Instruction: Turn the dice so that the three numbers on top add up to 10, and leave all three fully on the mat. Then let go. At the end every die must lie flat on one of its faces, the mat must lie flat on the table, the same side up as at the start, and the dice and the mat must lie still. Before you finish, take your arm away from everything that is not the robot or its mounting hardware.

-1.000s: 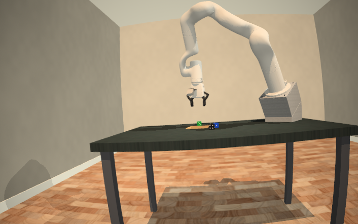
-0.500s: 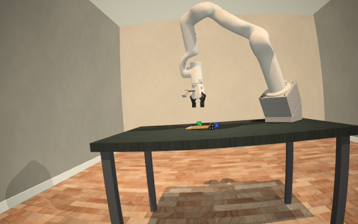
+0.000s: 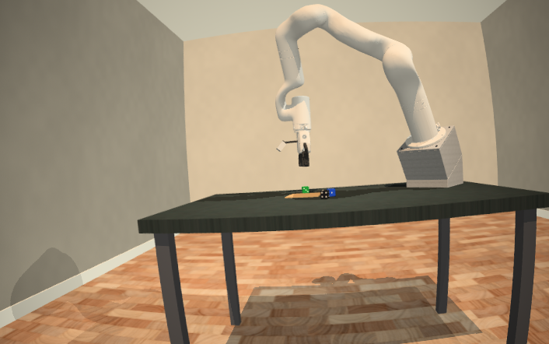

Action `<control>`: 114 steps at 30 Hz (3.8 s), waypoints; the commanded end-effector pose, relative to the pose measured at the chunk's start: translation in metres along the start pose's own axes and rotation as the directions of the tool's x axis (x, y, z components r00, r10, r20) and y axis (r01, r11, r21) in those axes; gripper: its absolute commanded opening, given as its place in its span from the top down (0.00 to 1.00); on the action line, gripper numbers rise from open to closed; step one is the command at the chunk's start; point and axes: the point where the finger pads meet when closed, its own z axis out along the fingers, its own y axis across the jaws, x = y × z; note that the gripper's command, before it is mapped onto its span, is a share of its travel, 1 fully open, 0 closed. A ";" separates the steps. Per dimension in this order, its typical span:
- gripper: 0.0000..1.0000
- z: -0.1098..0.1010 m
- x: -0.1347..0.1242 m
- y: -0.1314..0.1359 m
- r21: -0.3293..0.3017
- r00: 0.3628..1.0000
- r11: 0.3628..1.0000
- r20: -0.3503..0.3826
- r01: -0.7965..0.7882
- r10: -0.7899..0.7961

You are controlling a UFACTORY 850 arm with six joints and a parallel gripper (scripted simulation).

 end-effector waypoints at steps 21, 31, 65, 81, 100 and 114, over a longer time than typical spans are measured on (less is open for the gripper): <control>0.00 0.012 0.001 0.001 -0.009 0.652 0.653 0.021 -0.758 0.758; 0.00 0.016 0.001 0.001 -0.015 0.416 0.416 0.018 -0.909 0.909; 0.53 0.023 0.000 0.000 -0.022 -0.017 -0.017 0.009 -1.000 1.000; 0.53 0.023 0.000 0.000 -0.022 -0.017 -0.017 0.009 -1.000 1.000; 0.53 0.025 0.000 0.000 -0.022 -0.017 -0.017 0.009 -1.000 1.000; 0.53 0.037 0.000 0.000 -0.021 -0.017 -0.017 0.009 -1.000 1.000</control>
